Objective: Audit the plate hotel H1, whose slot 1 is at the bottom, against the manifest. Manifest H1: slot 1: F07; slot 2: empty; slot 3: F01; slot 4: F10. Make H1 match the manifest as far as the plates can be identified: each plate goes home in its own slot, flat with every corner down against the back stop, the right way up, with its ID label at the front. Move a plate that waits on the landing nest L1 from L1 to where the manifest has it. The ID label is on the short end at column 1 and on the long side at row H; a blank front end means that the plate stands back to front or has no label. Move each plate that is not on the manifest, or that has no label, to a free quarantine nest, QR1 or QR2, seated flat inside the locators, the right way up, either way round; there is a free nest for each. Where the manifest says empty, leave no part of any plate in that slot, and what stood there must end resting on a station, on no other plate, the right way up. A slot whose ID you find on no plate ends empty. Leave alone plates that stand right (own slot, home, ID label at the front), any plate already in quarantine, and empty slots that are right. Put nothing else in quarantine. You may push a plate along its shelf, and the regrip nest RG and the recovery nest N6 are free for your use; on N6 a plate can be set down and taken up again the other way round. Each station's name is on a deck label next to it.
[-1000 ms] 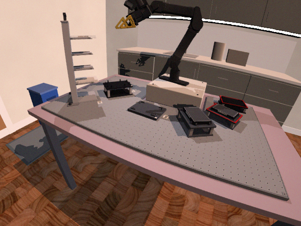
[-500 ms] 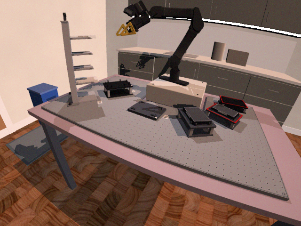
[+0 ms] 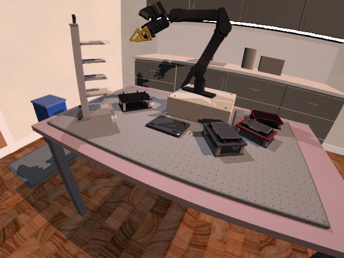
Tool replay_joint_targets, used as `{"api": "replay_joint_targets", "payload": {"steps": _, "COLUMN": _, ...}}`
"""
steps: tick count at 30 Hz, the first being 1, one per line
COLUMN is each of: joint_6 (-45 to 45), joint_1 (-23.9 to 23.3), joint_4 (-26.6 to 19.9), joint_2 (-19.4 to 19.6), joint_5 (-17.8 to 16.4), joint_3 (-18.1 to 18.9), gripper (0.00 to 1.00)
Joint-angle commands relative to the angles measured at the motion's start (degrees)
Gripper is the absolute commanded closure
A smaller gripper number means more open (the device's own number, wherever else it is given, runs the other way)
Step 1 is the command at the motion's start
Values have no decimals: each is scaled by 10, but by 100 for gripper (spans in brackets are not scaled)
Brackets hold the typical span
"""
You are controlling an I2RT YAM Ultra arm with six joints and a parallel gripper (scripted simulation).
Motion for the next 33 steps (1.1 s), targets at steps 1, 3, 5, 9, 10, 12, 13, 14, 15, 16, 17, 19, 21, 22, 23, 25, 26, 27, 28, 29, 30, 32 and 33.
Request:
{"api": "replay_joint_targets", "payload": {"steps": 1, "joint_6": 7, "joint_1": 5, "joint_4": 11, "joint_2": 3, "joint_5": 5, "joint_3": 7, "gripper": 0}}
{"api": "replay_joint_targets", "payload": {"steps": 3, "joint_6": 9, "joint_1": 8, "joint_4": 14, "joint_2": 8, "joint_5": 8, "joint_3": 9, "gripper": 0}}
{"api": "replay_joint_targets", "payload": {"steps": 5, "joint_6": 9, "joint_1": 8, "joint_4": 14, "joint_2": 8, "joint_5": 8, "joint_3": 9, "gripper": 0}}
{"api": "replay_joint_targets", "payload": {"steps": 9, "joint_6": 13, "joint_1": 15, "joint_4": 21, "joint_2": 18, "joint_5": 14, "joint_3": 13, "gripper": 0}}
{"api": "replay_joint_targets", "payload": {"steps": 10, "joint_6": 14, "joint_1": 16, "joint_4": 23, "joint_2": 20, "joint_5": 15, "joint_3": 14, "gripper": 0}}
{"api": "replay_joint_targets", "payload": {"steps": 12, "joint_6": 16, "joint_1": 19, "joint_4": 27, "joint_2": 25, "joint_5": 17, "joint_3": 17, "gripper": 0}}
{"api": "replay_joint_targets", "payload": {"steps": 13, "joint_6": 17, "joint_1": 21, "joint_4": 28, "joint_2": 27, "joint_5": 19, "joint_3": 18, "gripper": 0}}
{"api": "replay_joint_targets", "payload": {"steps": 14, "joint_6": 18, "joint_1": 22, "joint_4": 30, "joint_2": 30, "joint_5": 20, "joint_3": 19, "gripper": 0}}
{"api": "replay_joint_targets", "payload": {"steps": 15, "joint_6": 19, "joint_1": 24, "joint_4": 32, "joint_2": 32, "joint_5": 21, "joint_3": 20, "gripper": 0}}
{"api": "replay_joint_targets", "payload": {"steps": 16, "joint_6": 20, "joint_1": 25, "joint_4": 33, "joint_2": 35, "joint_5": 23, "joint_3": 22, "gripper": 0}}
{"api": "replay_joint_targets", "payload": {"steps": 17, "joint_6": 20, "joint_1": 27, "joint_4": 35, "joint_2": 37, "joint_5": 24, "joint_3": 23, "gripper": 0}}
{"api": "replay_joint_targets", "payload": {"steps": 19, "joint_6": 22, "joint_1": 30, "joint_4": 38, "joint_2": 42, "joint_5": 26, "joint_3": 26, "gripper": 0}}
{"api": "replay_joint_targets", "payload": {"steps": 21, "joint_6": 23, "joint_1": 31, "joint_4": 39, "joint_2": 45, "joint_5": 27, "joint_3": 27, "gripper": 0}}
{"api": "replay_joint_targets", "payload": {"steps": 22, "joint_6": 23, "joint_1": 31, "joint_4": 39, "joint_2": 45, "joint_5": 27, "joint_3": 27, "gripper": 0}}
{"api": "replay_joint_targets", "payload": {"steps": 23, "joint_6": 24, "joint_1": 33, "joint_4": 41, "joint_2": 47, "joint_5": 29, "joint_3": 28, "gripper": 0}}
{"api": "replay_joint_targets", "payload": {"steps": 25, "joint_6": 26, "joint_1": 35, "joint_4": 44, "joint_2": 52, "joint_5": 31, "joint_3": 31, "gripper": 0}}
{"api": "replay_joint_targets", "payload": {"steps": 26, "joint_6": 27, "joint_1": 37, "joint_4": 45, "joint_2": 55, "joint_5": 32, "joint_3": 32, "gripper": 0}}
{"api": "replay_joint_targets", "payload": {"steps": 27, "joint_6": 27, "joint_1": 38, "joint_4": 47, "joint_2": 57, "joint_5": 33, "joint_3": 34, "gripper": 0}}
{"api": "replay_joint_targets", "payload": {"steps": 28, "joint_6": 28, "joint_1": 39, "joint_4": 48, "joint_2": 60, "joint_5": 34, "joint_3": 35, "gripper": 0}}
{"api": "replay_joint_targets", "payload": {"steps": 29, "joint_6": 29, "joint_1": 41, "joint_4": 50, "joint_2": 62, "joint_5": 36, "joint_3": 37, "gripper": 0}}
{"api": "replay_joint_targets", "payload": {"steps": 30, "joint_6": 30, "joint_1": 42, "joint_4": 51, "joint_2": 65, "joint_5": 37, "joint_3": 38, "gripper": 0}}
{"api": "replay_joint_targets", "payload": {"steps": 32, "joint_6": 31, "joint_1": 45, "joint_4": 54, "joint_2": 70, "joint_5": 39, "joint_3": 41, "gripper": 0}}
{"api": "replay_joint_targets", "payload": {"steps": 33, "joint_6": 32, "joint_1": 46, "joint_4": 55, "joint_2": 72, "joint_5": 40, "joint_3": 42, "gripper": 0}}
